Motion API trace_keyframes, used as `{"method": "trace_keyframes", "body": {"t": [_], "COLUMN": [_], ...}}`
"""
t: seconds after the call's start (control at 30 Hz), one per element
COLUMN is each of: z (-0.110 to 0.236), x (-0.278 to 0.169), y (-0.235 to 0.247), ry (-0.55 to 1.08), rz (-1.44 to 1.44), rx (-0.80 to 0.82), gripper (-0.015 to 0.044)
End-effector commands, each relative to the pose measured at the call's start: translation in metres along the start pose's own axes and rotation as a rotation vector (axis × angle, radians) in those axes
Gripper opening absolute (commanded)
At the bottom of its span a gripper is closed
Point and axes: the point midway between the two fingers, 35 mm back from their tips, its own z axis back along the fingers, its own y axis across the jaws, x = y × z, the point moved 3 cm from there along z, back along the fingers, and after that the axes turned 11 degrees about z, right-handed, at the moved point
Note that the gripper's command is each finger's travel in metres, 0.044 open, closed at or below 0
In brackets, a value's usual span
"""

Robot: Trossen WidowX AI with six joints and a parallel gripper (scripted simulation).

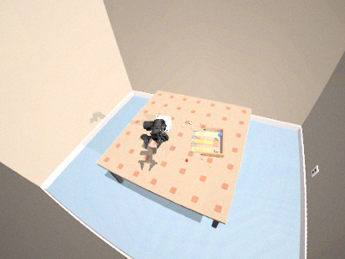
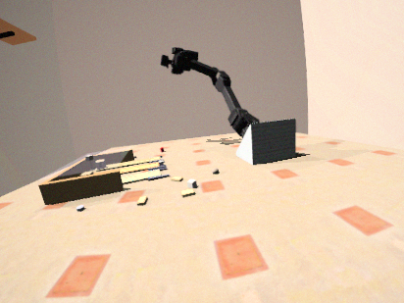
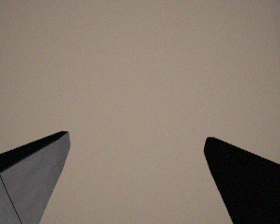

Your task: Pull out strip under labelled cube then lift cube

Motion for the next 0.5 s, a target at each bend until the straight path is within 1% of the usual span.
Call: {"method": "trace_keyframes", "body": {"t": [0.0,0.1,0.23,0.37,0.47], "z": [0.001,0.016,0.049,0.092,0.128], "x": [0.000,0.007,0.024,0.048,0.070], "y": [-0.002,-0.034,-0.086,-0.129,-0.156], "ry": [0.001,0.016,0.081,0.194,0.309], "rz": [0.015,0.230,0.602,0.972,1.245], "rx": [-0.008,-0.114,-0.290,-0.454,-0.563], "gripper": [0.0400,0.0400,0.0400,0.0400,0.0400]}}
